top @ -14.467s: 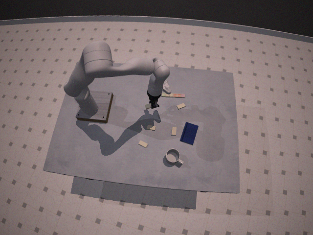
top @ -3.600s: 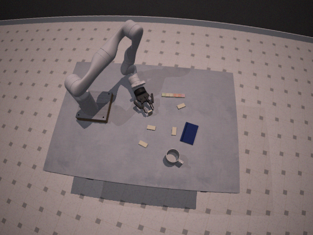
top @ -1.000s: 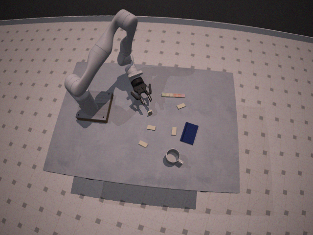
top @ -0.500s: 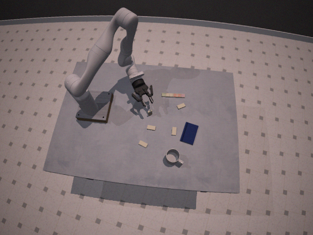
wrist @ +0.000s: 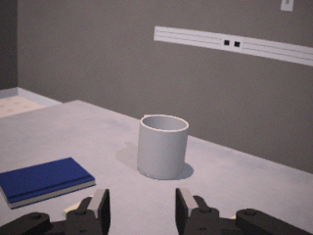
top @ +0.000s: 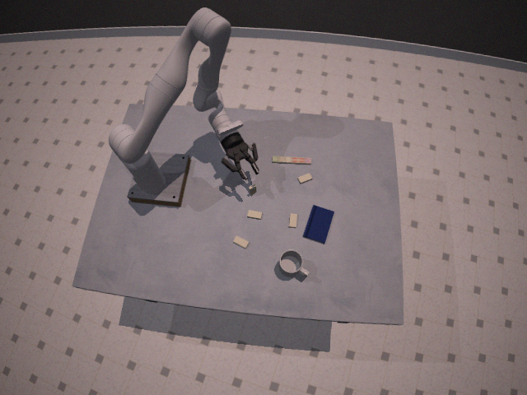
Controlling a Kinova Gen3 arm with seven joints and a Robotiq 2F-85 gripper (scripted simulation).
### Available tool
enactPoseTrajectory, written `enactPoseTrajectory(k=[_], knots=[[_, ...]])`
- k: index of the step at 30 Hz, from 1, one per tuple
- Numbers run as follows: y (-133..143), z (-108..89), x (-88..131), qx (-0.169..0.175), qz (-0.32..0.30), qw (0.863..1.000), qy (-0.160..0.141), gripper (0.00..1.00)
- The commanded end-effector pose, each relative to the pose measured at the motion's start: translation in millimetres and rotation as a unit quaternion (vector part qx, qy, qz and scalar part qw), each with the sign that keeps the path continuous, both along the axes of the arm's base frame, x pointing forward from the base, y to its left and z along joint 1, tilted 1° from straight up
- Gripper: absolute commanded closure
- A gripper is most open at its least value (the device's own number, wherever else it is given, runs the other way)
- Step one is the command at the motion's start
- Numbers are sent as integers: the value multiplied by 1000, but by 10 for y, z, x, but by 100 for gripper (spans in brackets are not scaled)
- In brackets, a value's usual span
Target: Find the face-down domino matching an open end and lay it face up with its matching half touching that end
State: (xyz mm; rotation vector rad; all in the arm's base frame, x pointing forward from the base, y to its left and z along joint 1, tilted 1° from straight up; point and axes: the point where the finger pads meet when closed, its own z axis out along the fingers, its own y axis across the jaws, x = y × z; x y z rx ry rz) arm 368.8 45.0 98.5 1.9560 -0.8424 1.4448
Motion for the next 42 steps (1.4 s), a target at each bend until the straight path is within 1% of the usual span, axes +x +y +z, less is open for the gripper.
enactPoseTrajectory(k=[1, 12, 14, 18, 29, 31, 42], knots=[[-1, 9, 15, 6, 16, 1000, 23, 53], [-6, -1, 41, 24, 62, 993, 93, 53], [-6, -1, 41, 24, 62, 993, 93, 53], [-8, -8, 48, 31, 79, 989, 117, 53], [-13, -9, 67, 46, 121, 975, 179, 53], [-13, -9, 67, 46, 121, 975, 179, 53], [-18, -8, 83, 59, 158, 958, 232, 53]])
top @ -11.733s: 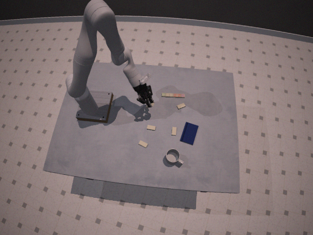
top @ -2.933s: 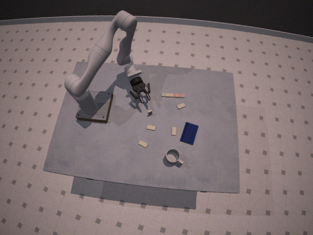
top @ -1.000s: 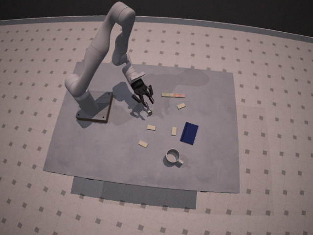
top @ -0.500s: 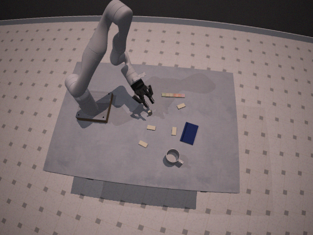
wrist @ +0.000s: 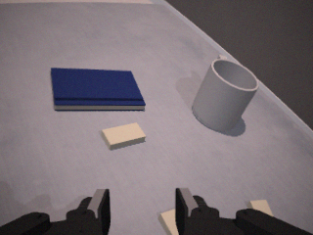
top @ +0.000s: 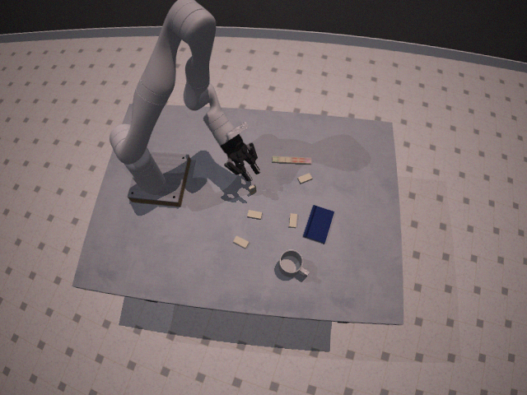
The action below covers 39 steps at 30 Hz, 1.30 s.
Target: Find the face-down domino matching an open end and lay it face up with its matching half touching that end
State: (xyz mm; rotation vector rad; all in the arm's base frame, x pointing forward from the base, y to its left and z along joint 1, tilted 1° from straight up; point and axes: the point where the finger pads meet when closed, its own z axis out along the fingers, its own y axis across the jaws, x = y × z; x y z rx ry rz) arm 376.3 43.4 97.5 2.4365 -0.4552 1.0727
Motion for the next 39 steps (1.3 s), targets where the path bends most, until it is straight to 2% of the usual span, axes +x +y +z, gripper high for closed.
enactPoseTrajectory(k=[1, 21, 23, 39], knots=[[-2, 2, 9, 6, 14, 1000, 23, 53], [-9, 13, 36, 24, 66, 993, 99, 53], [-9, 13, 36, 24, 66, 993, 99, 53], [-16, 9, 45, 37, 104, 982, 155, 53]])
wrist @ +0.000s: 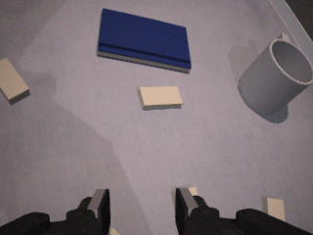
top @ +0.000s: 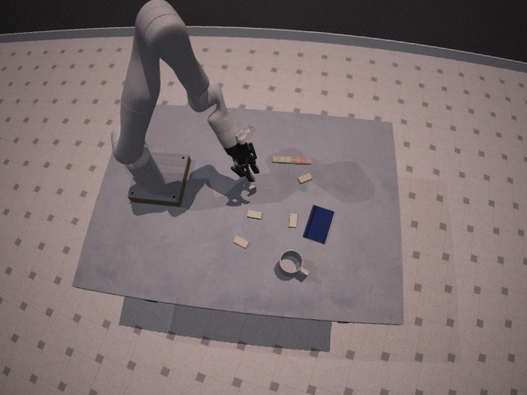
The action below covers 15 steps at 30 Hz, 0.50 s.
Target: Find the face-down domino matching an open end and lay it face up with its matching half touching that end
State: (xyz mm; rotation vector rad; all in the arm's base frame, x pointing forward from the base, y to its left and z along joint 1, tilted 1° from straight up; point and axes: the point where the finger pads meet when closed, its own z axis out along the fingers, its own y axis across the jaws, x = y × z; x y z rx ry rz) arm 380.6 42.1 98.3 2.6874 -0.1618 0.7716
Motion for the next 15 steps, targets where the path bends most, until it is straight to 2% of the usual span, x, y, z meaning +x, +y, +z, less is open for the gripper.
enactPoseTrajectory(k=[1, 15], knots=[[-3, 1, 2, 2, 5, 1000, 12, 53], [-10, -5, 9, 12, 35, 998, 56, 53]])
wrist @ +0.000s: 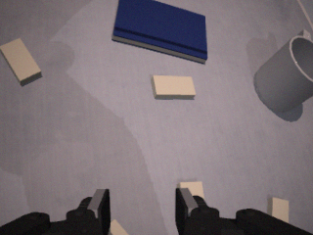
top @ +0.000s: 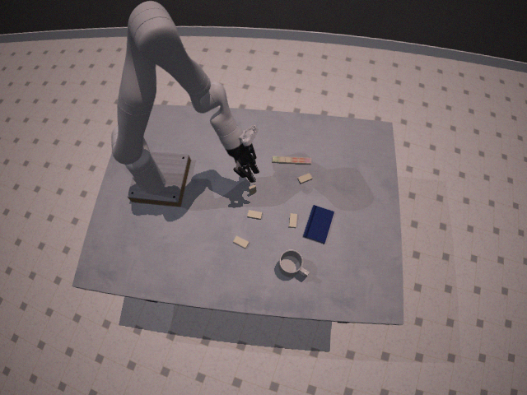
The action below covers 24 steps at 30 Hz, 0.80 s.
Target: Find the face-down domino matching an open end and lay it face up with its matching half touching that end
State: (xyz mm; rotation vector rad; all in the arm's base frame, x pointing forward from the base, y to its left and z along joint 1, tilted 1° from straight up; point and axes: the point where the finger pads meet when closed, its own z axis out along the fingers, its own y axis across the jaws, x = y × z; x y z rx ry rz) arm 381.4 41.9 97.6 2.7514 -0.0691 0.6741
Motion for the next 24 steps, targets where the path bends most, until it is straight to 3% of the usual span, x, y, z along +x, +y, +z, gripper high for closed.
enactPoseTrajectory(k=[1, 24], knots=[[-8, 2, 1, 2, 7, 1000, 16, 53], [-9, 8, 25, 15, 43, 997, 65, 53]])
